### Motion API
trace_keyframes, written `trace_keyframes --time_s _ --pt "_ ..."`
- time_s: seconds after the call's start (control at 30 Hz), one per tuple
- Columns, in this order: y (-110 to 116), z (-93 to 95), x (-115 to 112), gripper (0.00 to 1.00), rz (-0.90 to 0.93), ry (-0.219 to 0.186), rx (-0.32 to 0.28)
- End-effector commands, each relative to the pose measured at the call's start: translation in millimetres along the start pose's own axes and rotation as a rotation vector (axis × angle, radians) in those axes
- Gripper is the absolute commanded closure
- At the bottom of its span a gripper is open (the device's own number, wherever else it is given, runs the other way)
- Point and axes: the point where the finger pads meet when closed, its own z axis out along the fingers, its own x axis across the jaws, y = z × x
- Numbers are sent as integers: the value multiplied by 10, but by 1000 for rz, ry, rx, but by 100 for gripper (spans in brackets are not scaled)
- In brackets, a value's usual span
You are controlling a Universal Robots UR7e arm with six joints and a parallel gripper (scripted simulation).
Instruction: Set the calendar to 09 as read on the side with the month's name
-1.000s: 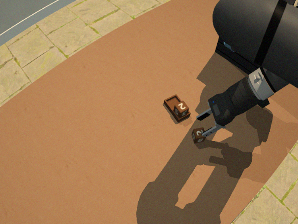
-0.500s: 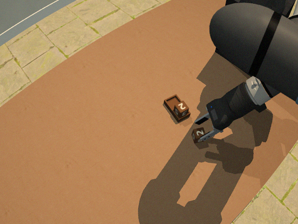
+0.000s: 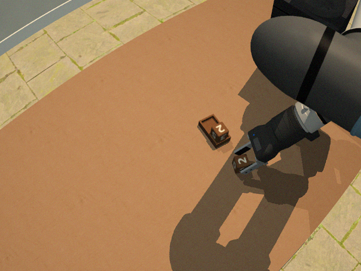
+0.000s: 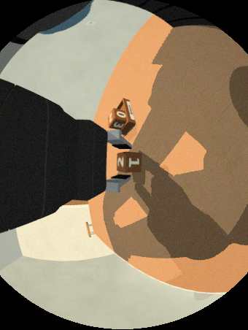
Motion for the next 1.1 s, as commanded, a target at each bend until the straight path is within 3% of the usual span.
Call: trace_keyframes --time_s 0.0,1.07 --pt "-27 30 2 10 1 1 -1" --pt "-63 67 2 10 1 1 -1"
